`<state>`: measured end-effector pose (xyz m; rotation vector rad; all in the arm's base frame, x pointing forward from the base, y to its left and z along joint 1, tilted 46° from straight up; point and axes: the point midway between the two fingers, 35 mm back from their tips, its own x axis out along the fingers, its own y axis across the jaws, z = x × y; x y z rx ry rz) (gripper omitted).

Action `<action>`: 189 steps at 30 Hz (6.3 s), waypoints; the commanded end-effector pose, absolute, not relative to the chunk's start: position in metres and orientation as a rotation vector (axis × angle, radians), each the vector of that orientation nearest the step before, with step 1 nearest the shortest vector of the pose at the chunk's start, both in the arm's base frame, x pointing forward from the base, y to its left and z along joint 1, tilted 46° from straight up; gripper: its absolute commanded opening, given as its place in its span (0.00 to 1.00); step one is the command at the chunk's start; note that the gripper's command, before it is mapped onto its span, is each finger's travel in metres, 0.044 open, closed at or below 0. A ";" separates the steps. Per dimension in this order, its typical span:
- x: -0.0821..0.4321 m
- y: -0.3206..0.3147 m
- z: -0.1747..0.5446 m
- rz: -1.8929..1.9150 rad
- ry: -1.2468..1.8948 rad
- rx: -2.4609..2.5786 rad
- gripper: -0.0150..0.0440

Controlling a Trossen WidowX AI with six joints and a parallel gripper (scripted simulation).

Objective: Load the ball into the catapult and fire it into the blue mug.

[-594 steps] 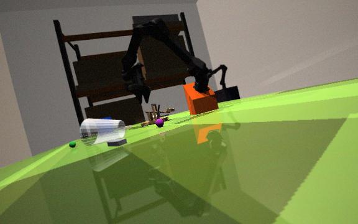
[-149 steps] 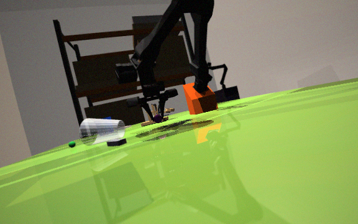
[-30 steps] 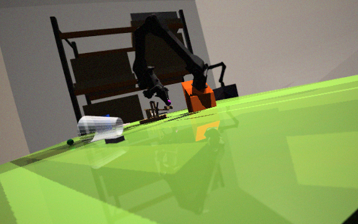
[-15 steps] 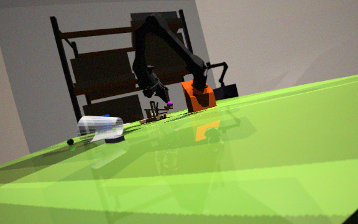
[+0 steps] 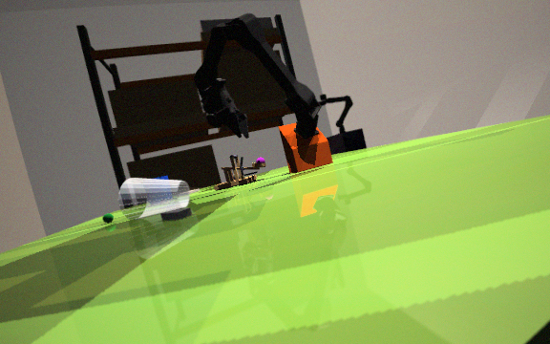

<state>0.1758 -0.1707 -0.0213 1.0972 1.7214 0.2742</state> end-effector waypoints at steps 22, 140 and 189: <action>0.356 -0.333 -0.036 -0.140 1.004 1.006 1.00; 0.245 -0.108 0.009 0.736 1.496 -0.398 0.25; 0.207 -0.050 -0.017 1.015 1.551 -0.654 0.25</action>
